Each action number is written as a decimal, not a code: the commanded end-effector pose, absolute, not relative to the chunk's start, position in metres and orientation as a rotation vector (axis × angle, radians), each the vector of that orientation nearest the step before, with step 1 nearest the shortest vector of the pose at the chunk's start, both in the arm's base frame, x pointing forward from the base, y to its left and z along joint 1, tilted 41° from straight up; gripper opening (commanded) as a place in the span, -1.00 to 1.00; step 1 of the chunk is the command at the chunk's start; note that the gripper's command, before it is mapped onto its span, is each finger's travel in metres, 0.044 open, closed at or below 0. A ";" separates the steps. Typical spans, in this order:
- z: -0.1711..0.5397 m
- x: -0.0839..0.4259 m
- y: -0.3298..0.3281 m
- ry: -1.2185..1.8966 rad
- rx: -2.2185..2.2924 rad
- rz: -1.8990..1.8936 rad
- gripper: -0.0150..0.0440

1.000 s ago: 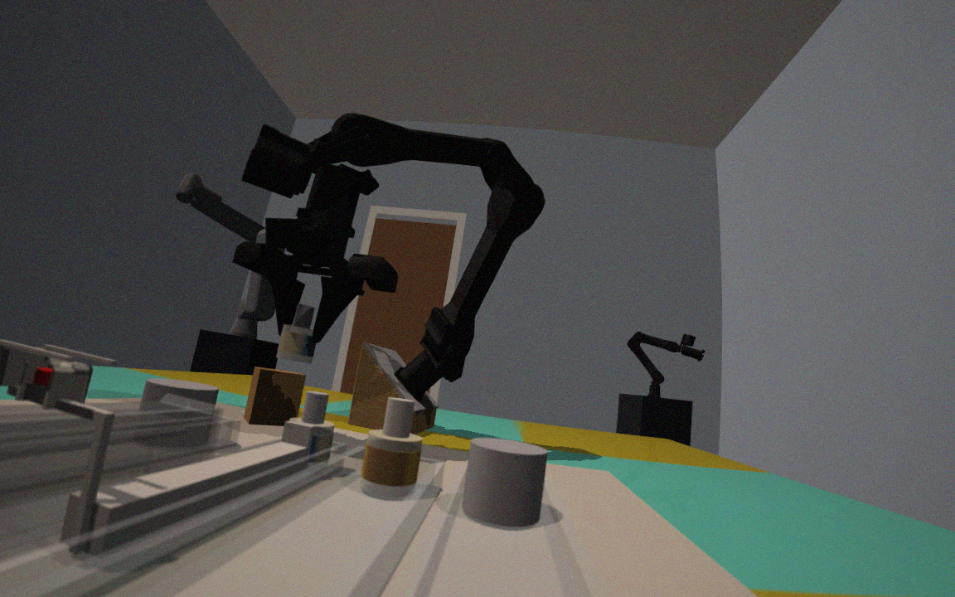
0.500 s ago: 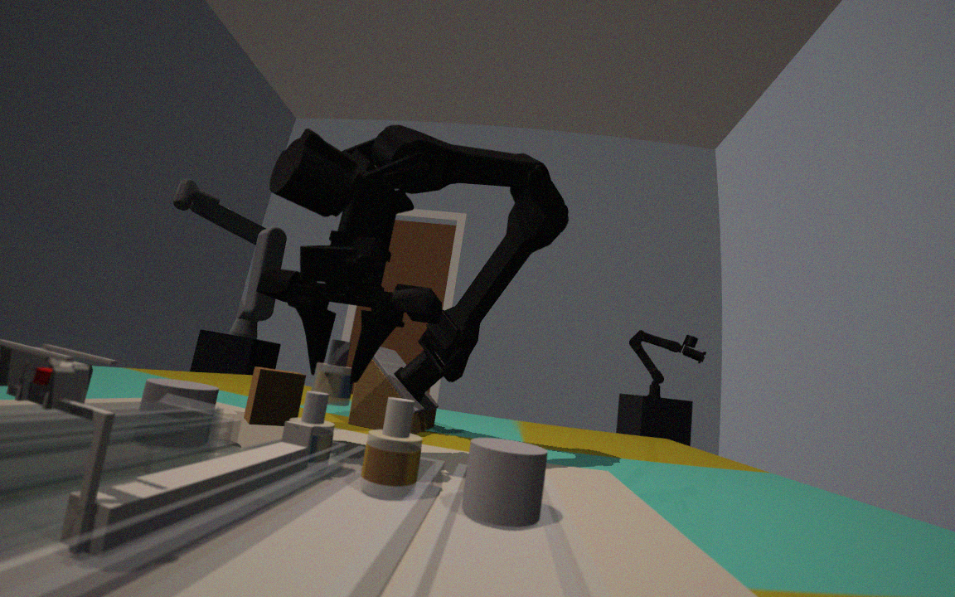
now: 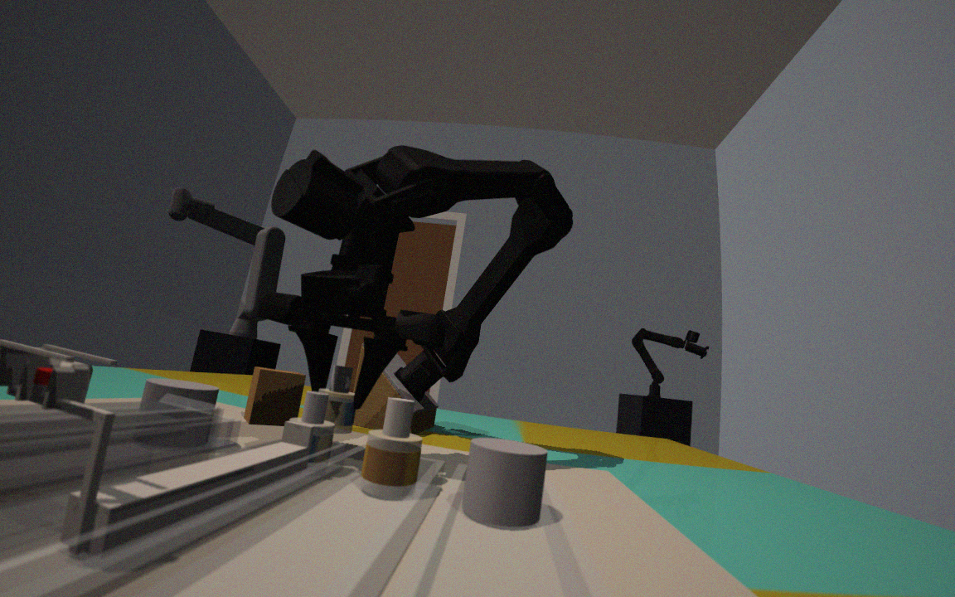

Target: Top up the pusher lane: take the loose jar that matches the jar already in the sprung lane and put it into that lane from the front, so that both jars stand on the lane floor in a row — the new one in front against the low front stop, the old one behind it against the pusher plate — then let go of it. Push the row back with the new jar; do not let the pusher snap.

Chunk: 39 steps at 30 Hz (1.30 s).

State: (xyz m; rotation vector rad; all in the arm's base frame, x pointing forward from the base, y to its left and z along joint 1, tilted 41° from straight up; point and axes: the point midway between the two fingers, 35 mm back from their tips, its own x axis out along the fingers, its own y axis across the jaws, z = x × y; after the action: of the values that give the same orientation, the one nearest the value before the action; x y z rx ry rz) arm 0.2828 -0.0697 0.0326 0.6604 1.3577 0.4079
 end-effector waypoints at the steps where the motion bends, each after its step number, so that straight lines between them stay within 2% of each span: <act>1: 0.030 0.284 -0.067 1.355 0.668 0.406 -0.49; 39: 0.031 0.298 -0.070 1.354 0.668 0.406 -0.49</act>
State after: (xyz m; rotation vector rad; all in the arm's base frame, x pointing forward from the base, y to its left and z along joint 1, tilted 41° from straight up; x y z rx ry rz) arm 0.2917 -0.0682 0.0293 0.6717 1.3695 0.4078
